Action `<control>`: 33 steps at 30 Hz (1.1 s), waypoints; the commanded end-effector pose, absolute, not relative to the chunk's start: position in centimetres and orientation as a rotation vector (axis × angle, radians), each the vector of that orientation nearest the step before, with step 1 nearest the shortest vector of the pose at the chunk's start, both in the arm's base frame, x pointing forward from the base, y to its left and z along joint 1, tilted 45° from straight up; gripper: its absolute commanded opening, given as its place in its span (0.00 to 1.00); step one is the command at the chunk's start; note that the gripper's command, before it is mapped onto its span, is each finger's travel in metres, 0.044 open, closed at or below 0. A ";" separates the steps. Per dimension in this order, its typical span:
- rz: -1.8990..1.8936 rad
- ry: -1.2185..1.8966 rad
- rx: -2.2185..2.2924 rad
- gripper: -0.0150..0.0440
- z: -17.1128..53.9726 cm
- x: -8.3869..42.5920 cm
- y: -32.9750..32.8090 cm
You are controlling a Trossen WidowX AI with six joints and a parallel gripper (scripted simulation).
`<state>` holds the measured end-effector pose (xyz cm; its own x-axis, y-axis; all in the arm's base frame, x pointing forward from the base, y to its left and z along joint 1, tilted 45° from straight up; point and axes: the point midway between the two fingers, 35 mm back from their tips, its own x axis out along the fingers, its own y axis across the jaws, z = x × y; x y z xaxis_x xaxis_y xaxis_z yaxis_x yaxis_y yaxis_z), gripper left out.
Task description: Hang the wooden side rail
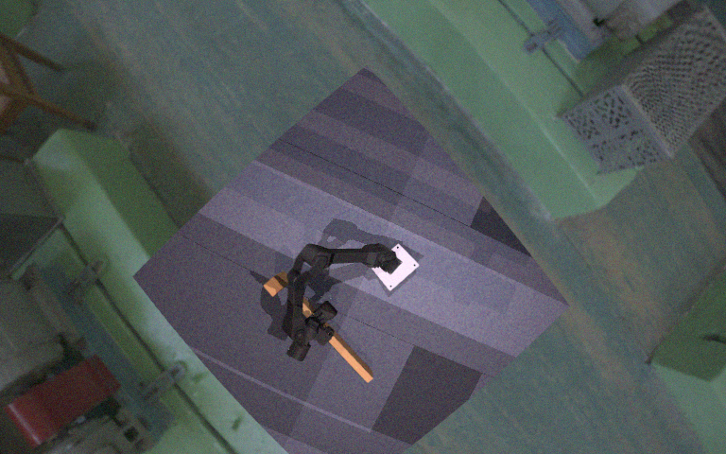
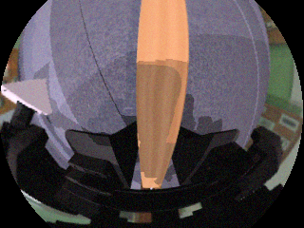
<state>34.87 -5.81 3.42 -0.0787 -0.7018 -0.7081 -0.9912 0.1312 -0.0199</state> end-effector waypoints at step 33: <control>0.644 1.829 -1.631 0.25 4.1 35.1 -5.1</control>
<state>34.91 -5.50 3.78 -0.0794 -0.7035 -0.7063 -0.9910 0.1325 -0.0205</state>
